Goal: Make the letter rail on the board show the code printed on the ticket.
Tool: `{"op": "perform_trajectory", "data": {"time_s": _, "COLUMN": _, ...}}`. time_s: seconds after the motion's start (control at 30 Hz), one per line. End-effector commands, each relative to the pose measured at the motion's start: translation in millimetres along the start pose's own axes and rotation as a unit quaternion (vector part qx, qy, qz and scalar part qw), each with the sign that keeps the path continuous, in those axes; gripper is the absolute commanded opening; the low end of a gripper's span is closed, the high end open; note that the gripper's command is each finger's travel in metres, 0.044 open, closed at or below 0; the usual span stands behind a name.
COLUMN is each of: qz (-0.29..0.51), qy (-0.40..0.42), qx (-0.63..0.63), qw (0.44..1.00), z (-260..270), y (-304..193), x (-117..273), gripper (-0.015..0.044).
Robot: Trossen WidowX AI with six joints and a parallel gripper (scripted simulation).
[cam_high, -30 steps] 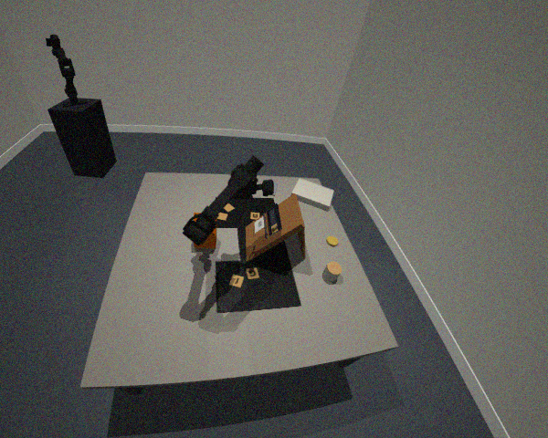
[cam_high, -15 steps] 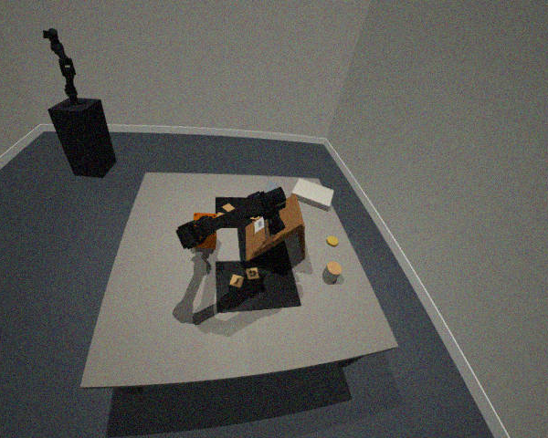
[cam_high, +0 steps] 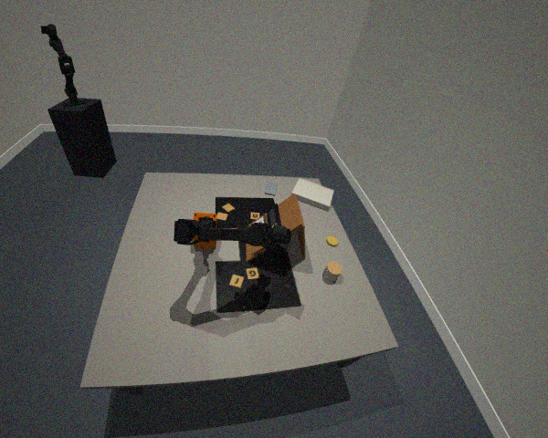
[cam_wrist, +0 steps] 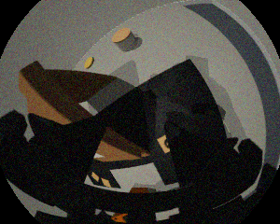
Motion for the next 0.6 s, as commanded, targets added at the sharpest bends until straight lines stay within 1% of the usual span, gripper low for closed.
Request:
{"op": "perform_trajectory", "data": {"time_s": 0.0, "qz": 0.024, "qy": -0.091, "qx": -0.143, "qw": 0.985, "z": -36, "y": -11, "x": -32, "gripper": 0.034}}
{"op": "perform_trajectory", "data": {"time_s": 0.13, "qz": 0.026, "qy": -0.16, "qx": -0.244, "qw": 0.956, "z": -54, "y": -25, "x": -49, "gripper": 0.034}}
{"op": "perform_trajectory", "data": {"time_s": 0.23, "qz": 0.01, "qy": -0.231, "qx": -0.335, "qw": 0.914, "z": -66, "y": -44, "x": -61, "gripper": 0.034}}
{"op": "perform_trajectory", "data": {"time_s": 0.3, "qz": -0.002, "qy": -0.258, "qx": -0.368, "qw": 0.893, "z": -71, "y": -52, "x": -65, "gripper": 0.034}}
{"op": "perform_trajectory", "data": {"time_s": 0.57, "qz": -0.004, "qy": -0.262, "qx": -0.372, "qw": 0.89, "z": -72, "y": -56, "x": -65, "gripper": 0.034}}
Point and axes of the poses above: the point midway between the two fingers, 35 mm back from their tips, its own x axis back along the fingers, its own z axis across the jaws, y = z × x, the point moved 6 cm from there along x, back along the fingers, and after that the axes turned 13 degrees about -x, right-handed, at the moved point
